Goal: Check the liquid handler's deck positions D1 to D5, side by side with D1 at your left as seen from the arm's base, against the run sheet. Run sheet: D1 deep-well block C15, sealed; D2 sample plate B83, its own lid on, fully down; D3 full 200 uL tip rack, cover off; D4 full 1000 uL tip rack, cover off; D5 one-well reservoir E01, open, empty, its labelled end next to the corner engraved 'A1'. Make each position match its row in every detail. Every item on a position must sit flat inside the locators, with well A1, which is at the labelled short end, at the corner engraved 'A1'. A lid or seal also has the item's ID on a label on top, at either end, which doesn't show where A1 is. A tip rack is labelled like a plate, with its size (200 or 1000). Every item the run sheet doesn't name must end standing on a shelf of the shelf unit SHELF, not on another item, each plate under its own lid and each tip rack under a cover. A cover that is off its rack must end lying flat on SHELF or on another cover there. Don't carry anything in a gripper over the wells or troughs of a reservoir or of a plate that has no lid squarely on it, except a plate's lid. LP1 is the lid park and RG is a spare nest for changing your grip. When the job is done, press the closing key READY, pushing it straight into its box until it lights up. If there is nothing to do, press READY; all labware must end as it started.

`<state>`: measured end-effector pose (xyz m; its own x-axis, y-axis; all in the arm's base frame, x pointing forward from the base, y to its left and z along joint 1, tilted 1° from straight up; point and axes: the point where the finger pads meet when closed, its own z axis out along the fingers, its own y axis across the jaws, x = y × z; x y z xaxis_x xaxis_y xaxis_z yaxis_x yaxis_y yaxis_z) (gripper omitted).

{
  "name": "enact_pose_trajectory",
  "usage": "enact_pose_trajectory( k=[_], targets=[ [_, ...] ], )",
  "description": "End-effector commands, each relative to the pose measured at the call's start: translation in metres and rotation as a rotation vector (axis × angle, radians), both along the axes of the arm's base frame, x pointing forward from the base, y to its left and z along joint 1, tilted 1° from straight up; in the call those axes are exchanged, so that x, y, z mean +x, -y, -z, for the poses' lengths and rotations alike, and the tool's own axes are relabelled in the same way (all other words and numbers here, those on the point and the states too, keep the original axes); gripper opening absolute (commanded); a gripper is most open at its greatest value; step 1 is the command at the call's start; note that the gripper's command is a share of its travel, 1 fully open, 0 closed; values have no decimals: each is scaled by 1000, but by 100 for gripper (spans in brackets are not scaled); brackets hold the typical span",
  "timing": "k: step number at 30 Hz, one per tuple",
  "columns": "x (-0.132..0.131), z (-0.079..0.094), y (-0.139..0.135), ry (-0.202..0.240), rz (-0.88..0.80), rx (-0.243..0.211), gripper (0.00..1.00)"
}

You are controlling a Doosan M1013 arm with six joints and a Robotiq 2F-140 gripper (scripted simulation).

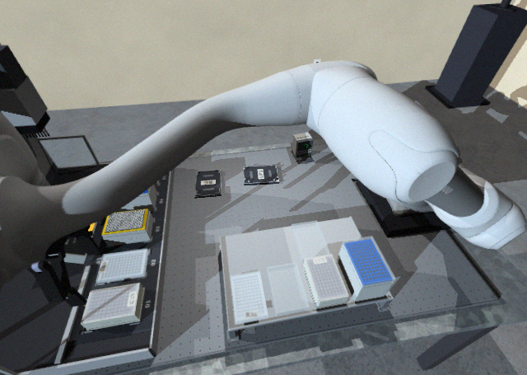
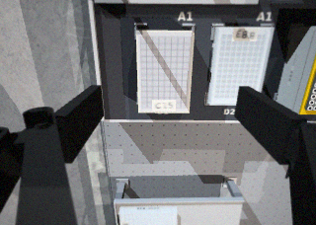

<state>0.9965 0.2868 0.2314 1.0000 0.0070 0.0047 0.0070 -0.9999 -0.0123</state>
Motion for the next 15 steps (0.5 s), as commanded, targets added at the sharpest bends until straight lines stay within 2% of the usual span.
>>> enact_pose_trajectory(
  k=[1,15],
  targets=[
    [0,-10,0,1,0,1,79],
    [0,-53,1,1,0,1,79]
  ],
)
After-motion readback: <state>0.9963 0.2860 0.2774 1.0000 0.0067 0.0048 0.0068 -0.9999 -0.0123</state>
